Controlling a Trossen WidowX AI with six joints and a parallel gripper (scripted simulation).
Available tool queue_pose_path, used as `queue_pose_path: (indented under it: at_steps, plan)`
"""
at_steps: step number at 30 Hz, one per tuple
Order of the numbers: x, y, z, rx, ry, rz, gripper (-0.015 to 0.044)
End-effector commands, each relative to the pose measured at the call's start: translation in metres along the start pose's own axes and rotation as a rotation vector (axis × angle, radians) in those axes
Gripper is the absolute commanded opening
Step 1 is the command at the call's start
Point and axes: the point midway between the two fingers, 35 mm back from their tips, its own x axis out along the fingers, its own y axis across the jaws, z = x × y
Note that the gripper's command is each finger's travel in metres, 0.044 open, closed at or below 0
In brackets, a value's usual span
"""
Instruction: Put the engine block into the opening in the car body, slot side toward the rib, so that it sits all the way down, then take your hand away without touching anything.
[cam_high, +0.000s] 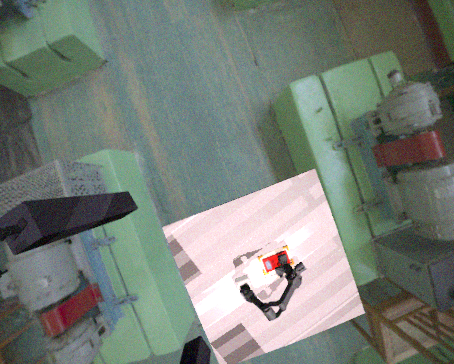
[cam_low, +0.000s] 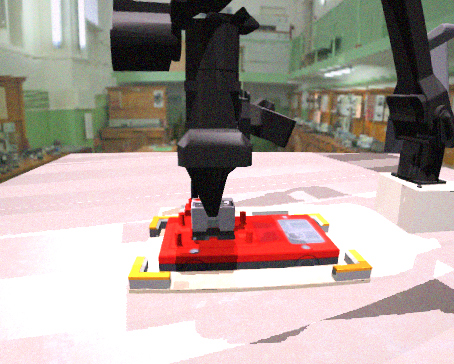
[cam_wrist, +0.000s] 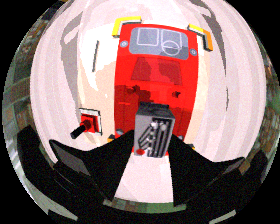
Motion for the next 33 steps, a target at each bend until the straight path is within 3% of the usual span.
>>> queue_pose_path:
  at_steps: [1,33]
  plan:
    - [0.0017,-0.0006,0.0002,0.011,-0.002,-0.003,0.0159]
    - [0.0081,-0.0005,0.0003,-0.004,-0.002,-0.003,0.0159]
